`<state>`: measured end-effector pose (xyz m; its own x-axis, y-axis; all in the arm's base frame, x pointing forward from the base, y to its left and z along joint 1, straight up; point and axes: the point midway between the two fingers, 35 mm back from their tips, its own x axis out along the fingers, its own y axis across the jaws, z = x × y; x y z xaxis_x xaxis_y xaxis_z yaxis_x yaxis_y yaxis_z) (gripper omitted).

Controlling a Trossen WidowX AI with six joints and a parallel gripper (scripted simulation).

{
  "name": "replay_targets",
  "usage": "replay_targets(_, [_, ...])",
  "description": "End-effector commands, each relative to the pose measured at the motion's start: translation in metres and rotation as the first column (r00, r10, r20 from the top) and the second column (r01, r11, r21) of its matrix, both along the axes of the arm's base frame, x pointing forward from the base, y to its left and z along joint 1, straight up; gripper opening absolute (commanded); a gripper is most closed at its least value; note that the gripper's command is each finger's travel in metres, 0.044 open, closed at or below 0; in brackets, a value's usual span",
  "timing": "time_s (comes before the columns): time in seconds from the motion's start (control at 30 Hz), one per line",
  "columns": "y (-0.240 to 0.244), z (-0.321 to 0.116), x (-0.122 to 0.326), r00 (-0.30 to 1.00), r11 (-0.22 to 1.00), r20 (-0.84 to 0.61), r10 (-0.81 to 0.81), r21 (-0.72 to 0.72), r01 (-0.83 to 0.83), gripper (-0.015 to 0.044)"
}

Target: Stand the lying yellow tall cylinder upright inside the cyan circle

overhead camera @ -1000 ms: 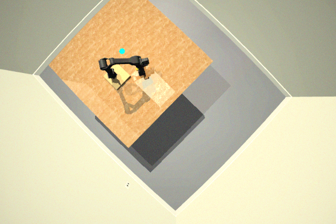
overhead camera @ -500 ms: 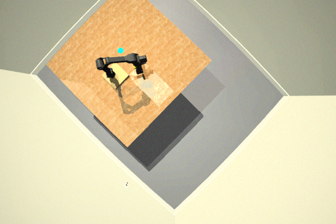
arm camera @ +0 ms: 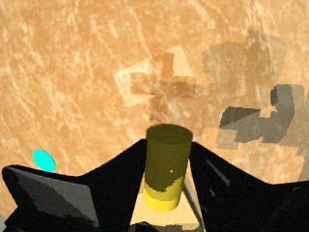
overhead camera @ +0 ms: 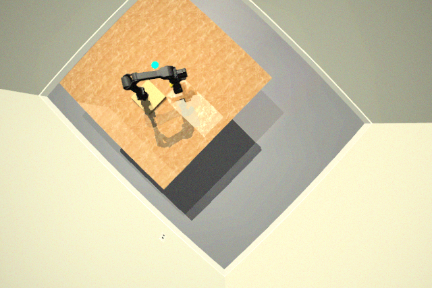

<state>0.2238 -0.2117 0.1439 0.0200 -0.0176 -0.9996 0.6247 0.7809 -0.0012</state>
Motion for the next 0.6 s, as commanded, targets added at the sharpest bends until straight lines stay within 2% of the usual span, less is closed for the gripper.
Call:
replay_targets(0.0, [0.009, 0.004, 0.007, 0.998, 0.998, 0.002, 0.063, -0.007, -0.063, 0.0105])
replay_targets(0.57, [0.057, 0.007, 0.036, 0.938, 0.937, -0.001, 0.348, -0.008, -0.348, 0.0105])
